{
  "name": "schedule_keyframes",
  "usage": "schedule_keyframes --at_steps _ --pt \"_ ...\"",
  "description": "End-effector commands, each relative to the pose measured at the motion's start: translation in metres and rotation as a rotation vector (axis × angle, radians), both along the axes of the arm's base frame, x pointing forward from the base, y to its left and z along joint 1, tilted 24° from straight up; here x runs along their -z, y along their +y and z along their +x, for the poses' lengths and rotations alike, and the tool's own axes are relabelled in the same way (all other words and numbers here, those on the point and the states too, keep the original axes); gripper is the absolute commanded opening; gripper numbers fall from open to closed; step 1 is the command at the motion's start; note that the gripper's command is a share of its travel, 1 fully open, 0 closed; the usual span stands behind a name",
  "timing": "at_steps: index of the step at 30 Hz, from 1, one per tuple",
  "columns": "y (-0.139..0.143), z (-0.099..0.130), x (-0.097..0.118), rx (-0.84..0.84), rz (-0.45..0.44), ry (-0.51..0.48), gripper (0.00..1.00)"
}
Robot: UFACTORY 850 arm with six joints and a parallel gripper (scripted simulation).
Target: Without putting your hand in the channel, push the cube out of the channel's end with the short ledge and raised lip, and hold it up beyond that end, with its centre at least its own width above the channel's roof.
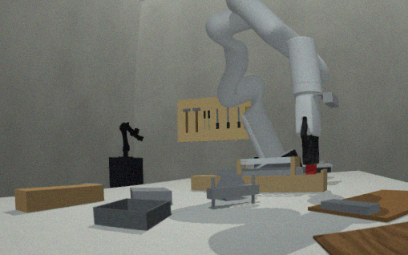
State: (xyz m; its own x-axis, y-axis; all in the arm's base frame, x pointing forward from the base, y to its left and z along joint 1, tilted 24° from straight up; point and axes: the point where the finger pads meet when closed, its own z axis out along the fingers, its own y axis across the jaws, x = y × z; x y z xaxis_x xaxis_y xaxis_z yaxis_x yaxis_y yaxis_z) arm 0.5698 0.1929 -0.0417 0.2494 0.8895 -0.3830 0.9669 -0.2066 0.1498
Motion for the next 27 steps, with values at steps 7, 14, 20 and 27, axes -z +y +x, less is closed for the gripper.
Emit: schedule_keyframes --at_steps 7,14,20,27 --pt "-0.007 0.002 0.016 0.0 0.001 -0.001 0.44" --pt "-0.009 0.002 0.02 0.0 0.001 -0.001 0.44" --pt "-0.009 0.002 0.02 0.0 0.001 -0.001 0.44" --pt "-0.009 0.002 0.02 0.0 0.001 -0.001 0.0"
